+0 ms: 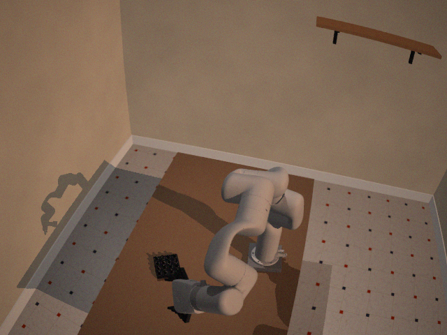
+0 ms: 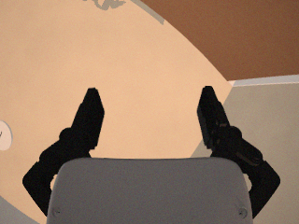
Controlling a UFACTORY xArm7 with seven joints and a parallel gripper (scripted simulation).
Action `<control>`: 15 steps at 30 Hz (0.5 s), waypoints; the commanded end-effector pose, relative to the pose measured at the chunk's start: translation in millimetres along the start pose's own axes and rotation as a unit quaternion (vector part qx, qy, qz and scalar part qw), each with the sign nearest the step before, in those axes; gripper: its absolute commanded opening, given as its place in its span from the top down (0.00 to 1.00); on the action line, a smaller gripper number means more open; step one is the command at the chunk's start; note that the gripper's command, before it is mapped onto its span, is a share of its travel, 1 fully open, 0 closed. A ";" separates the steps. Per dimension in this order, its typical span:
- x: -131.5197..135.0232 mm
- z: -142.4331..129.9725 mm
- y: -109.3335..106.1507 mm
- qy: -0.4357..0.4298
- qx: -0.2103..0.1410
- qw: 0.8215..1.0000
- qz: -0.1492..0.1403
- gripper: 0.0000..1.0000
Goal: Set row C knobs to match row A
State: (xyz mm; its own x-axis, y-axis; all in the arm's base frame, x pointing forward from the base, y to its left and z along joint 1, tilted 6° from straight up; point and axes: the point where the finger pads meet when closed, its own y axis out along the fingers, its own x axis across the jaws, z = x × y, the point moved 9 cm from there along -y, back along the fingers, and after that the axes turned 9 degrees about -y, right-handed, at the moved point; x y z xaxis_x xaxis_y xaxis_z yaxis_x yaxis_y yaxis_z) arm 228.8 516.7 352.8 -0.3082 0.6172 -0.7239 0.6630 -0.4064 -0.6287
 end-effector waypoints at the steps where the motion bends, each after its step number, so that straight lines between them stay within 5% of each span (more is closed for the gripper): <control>1: -2.6 -1.5 2.2 0.013 0.002 1.000 -0.004 0.00; 15: -11.8 0.8 75.2 0.185 0.065 0.980 -0.031 0.00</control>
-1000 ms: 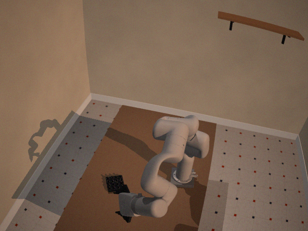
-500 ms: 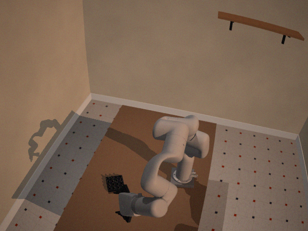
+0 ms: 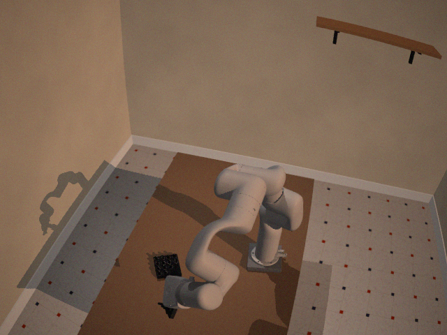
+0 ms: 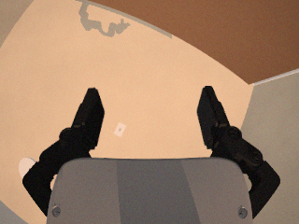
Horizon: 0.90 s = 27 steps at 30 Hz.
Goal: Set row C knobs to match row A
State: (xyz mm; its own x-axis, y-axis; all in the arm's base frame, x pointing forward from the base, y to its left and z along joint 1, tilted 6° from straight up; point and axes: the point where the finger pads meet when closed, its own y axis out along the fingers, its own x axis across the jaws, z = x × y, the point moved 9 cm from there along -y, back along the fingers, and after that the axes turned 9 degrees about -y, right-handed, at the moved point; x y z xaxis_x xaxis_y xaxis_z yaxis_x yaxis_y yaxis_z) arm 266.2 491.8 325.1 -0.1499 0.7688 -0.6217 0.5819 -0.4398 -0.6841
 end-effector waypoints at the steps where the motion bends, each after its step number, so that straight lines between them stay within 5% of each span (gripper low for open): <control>1: -6.4 -2.1 26.4 0.075 0.021 0.997 -0.017 0.00; 15: -20.5 -1.1 81.9 0.221 0.079 0.972 -0.026 0.00; 27: -39.9 5.6 138.7 0.382 0.144 0.912 -0.021 0.00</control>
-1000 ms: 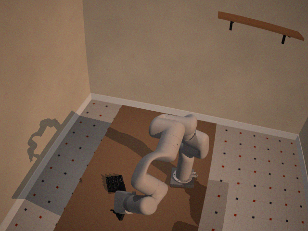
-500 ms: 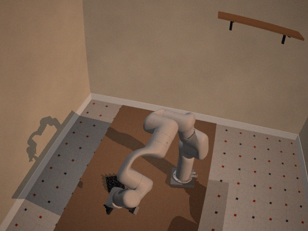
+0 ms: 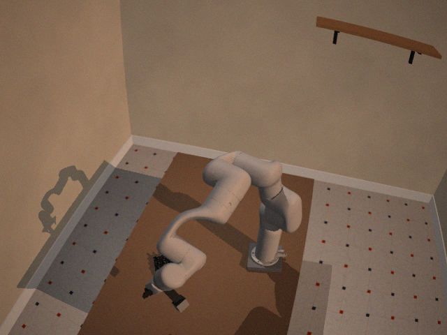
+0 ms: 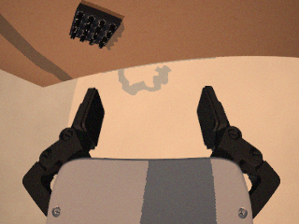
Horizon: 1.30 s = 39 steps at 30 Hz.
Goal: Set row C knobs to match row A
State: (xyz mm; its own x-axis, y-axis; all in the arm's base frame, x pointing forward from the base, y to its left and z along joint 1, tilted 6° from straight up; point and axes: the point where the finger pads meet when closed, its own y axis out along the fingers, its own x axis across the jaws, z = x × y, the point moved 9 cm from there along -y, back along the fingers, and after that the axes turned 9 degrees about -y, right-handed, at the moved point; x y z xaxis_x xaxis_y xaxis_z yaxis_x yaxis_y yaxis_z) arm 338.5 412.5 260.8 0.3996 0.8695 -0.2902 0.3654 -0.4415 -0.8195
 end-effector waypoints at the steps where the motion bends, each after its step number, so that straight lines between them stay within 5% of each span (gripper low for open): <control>1: -8.3 -9.1 20.5 0.075 0.024 0.997 -0.005 0.00; 22: -39.6 -31.1 85.5 0.309 0.099 0.946 0.022 0.00; 34: -66.1 -43.3 126.6 0.467 0.141 0.871 0.050 0.00; 39: -67.2 -43.8 128.2 0.473 0.142 0.868 0.051 0.00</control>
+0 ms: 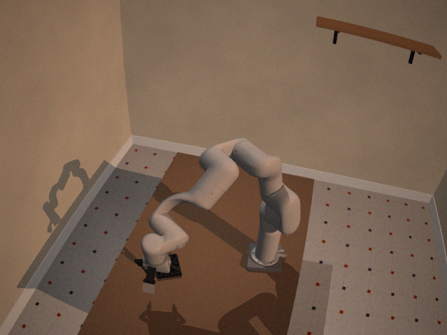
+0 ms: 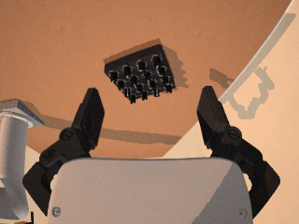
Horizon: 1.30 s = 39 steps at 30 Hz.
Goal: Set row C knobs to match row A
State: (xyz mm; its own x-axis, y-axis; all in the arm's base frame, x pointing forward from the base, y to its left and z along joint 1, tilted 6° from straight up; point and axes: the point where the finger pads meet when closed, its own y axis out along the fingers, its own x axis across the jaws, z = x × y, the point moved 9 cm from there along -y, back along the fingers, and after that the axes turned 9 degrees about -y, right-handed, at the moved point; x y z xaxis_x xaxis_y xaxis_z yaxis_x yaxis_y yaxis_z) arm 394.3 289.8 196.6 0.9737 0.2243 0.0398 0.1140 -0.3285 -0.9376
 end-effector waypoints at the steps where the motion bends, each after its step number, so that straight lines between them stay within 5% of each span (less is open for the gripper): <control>1: 0.5 -2.2 0.5 0.015 0.006 1.000 -0.003 0.00; 7: 0.5 -2.2 0.5 0.015 0.006 1.000 -0.003 0.00; 13: 0.3 -25.6 21.2 0.129 0.029 0.991 0.016 0.00; 25: 0.2 -26.5 22.0 0.133 0.030 0.990 0.016 0.00; 31: -1.8 -49.1 40.9 0.242 0.048 0.968 0.035 0.00; 39: -1.8 -49.1 40.9 0.242 0.048 0.968 0.035 0.00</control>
State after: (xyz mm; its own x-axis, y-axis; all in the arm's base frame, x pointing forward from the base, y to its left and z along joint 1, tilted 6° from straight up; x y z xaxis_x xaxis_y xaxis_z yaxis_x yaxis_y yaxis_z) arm 406.1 230.8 173.8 0.9615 -0.2537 0.1051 0.0427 -0.2400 -0.9698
